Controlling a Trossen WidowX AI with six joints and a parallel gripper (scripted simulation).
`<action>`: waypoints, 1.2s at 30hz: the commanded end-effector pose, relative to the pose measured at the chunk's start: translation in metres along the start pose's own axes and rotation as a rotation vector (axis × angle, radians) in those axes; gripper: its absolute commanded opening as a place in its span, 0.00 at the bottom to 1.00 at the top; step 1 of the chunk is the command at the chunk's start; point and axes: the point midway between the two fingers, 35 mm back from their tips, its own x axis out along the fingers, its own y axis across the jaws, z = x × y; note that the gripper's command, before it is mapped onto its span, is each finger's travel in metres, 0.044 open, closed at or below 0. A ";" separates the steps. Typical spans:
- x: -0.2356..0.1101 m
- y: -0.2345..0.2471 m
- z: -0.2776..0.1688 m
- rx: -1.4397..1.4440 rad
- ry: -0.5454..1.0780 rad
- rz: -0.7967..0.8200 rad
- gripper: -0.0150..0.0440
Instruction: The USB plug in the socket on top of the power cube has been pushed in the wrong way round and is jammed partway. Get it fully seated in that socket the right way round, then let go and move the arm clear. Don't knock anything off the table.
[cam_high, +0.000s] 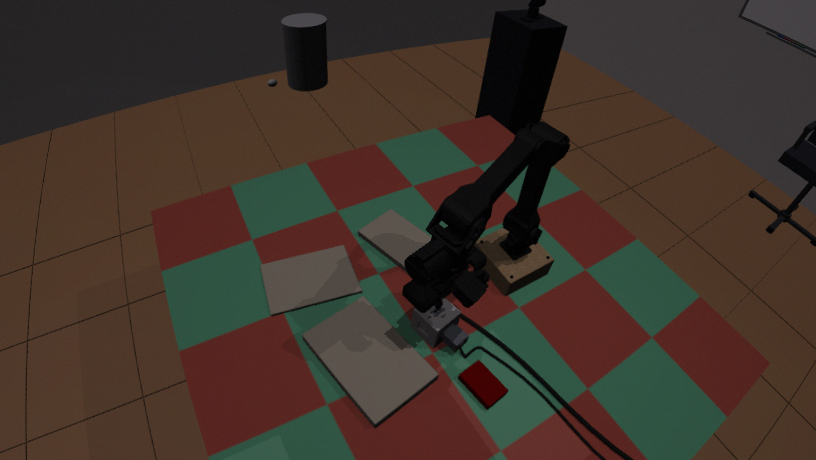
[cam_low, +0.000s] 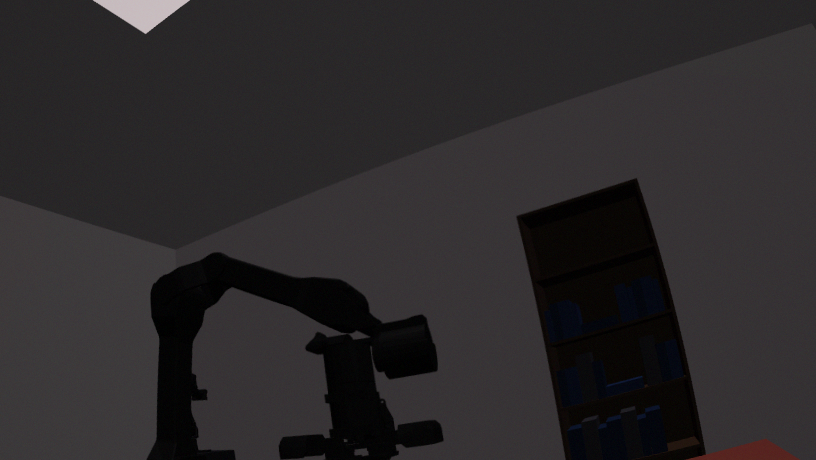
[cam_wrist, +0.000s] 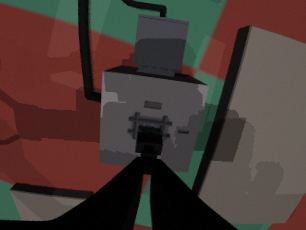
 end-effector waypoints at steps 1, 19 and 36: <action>0.001 0.000 0.000 -0.004 0.003 0.000 0.25; 0.003 0.000 0.000 -0.004 0.003 0.000 0.25; 0.005 0.000 0.000 -0.004 0.003 0.000 0.25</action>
